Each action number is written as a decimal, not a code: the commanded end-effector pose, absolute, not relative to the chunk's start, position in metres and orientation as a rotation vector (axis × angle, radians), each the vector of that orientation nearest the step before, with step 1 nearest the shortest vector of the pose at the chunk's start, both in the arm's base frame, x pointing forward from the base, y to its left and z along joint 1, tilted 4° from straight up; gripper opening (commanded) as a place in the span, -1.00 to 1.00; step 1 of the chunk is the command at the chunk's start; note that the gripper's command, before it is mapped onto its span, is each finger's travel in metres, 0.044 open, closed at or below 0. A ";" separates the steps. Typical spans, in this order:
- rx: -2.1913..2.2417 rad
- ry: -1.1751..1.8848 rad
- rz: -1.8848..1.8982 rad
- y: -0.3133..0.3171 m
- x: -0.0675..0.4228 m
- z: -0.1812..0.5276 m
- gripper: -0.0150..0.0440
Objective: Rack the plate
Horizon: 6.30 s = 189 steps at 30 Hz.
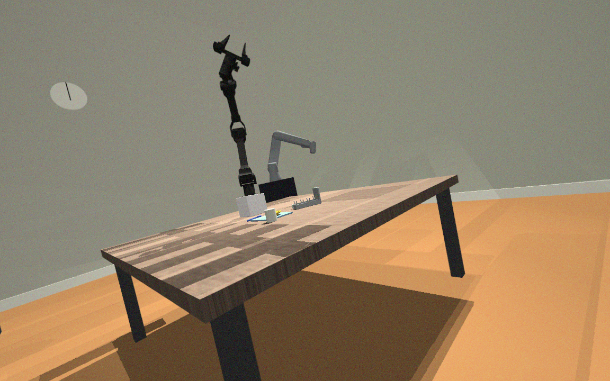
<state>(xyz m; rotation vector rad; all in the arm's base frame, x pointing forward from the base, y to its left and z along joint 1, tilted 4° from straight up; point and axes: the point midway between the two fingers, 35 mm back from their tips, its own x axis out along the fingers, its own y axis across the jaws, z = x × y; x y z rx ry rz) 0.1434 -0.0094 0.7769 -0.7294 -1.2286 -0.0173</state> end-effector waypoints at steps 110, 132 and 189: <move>0.068 1.577 0.022 -0.097 0.325 -0.020 0.86; 0.068 1.577 0.023 -0.095 0.324 -0.056 0.86; 0.062 1.573 0.019 -0.109 0.337 0.068 -0.49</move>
